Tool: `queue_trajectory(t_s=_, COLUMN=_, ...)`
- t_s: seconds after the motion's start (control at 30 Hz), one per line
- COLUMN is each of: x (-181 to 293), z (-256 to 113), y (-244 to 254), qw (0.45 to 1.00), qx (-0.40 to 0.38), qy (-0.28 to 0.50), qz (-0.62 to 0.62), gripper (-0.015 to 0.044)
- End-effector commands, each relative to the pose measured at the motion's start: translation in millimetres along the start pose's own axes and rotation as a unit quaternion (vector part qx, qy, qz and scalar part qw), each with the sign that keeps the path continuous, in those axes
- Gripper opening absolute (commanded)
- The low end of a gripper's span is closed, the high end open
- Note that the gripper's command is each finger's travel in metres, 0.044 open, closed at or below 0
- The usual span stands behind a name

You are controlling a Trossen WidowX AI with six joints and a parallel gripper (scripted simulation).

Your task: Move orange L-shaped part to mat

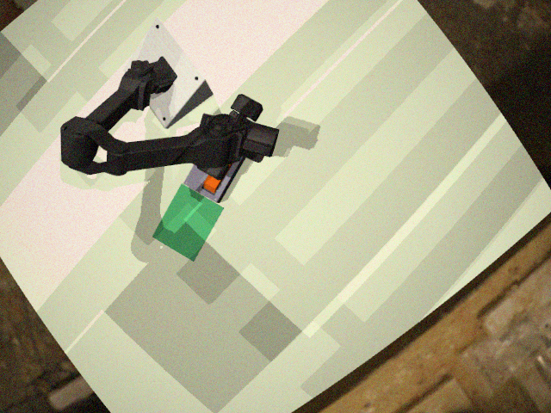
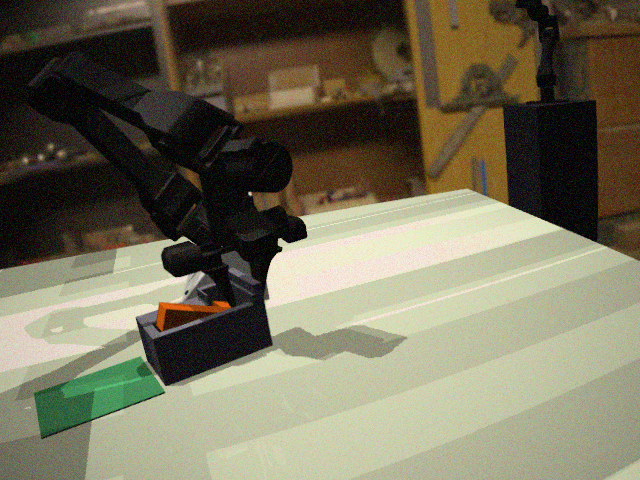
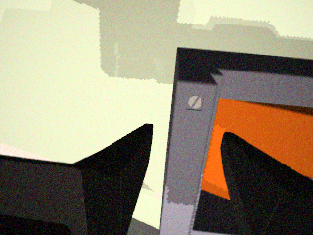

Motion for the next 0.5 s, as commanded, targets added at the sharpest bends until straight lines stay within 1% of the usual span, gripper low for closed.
queue_trajectory(t_s=0.0, x=1.5, z=7.5, y=0.3, qw=1.0, qx=0.002, qy=0.003, qz=-0.003, gripper=0.018)
queue_trajectory(t_s=0.2, x=2.1, z=16.2, y=0.2, qw=1.0, qx=0.003, qy=0.003, qz=-0.003, gripper=0.018)
queue_trajectory(t_s=0.47, x=2.1, z=16.5, y=0.2, qw=1.0, qx=0.003, qy=0.003, qz=-0.003, gripper=0.018)
Point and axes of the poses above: the point midway between the two fingers, 35 mm back from their tips, its own z axis out along the fingers, its own y axis across the jaws, x = y × z, the point moved 7 cm from there along -z, back along the fingers, and after that the axes turned 10 degrees about -z, right-handed, at the moved point
